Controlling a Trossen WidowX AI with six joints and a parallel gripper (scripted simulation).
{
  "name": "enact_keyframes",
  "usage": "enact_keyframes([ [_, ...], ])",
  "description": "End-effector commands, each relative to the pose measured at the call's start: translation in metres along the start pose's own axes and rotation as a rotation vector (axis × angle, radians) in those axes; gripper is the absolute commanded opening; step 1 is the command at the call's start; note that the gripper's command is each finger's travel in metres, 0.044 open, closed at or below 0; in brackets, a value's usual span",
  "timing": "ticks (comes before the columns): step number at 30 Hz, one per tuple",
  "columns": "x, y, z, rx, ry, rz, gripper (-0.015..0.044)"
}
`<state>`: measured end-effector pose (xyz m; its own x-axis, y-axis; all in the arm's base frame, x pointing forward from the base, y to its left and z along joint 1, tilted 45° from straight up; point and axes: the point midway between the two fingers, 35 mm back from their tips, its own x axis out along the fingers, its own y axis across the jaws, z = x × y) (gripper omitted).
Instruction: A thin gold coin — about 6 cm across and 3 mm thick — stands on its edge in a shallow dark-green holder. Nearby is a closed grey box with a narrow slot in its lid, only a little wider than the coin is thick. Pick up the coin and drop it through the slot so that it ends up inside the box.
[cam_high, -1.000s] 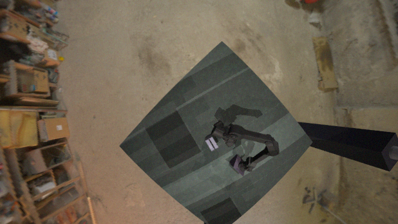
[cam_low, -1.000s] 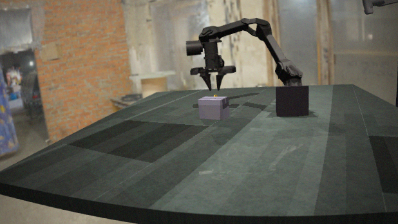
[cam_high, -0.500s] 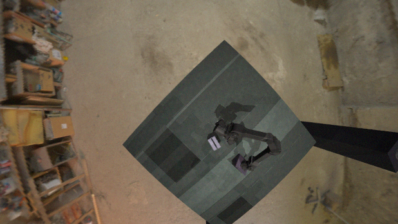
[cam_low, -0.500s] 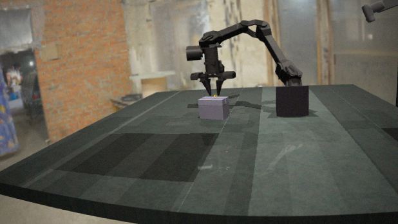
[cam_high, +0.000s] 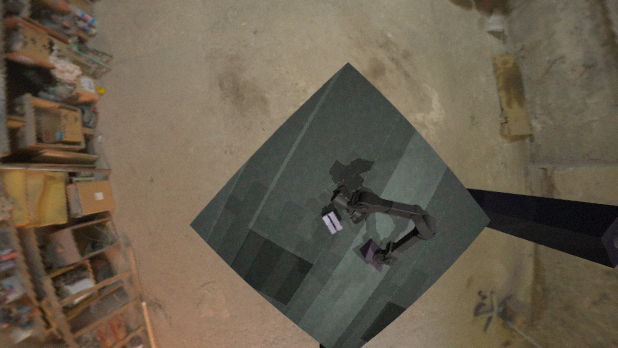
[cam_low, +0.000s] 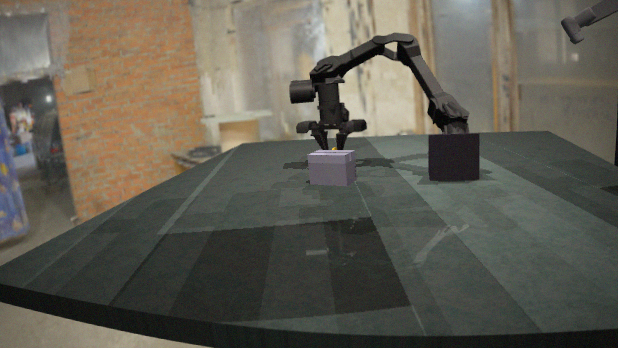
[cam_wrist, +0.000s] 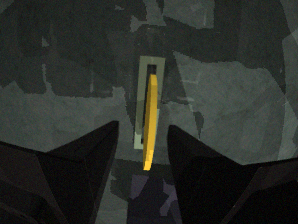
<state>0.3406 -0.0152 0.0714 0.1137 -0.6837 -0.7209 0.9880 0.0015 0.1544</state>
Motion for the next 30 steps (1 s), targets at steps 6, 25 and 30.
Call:
enact_keyframes([
  [6, 0.016, -0.002, 0.002, -0.005, -0.009, -0.002, 0.0161],
  [25, 0.027, -0.003, 0.003, -0.005, -0.011, -0.002, 0.0],
  [30, 0.027, -0.003, 0.003, -0.005, -0.011, -0.002, 0.0],
])
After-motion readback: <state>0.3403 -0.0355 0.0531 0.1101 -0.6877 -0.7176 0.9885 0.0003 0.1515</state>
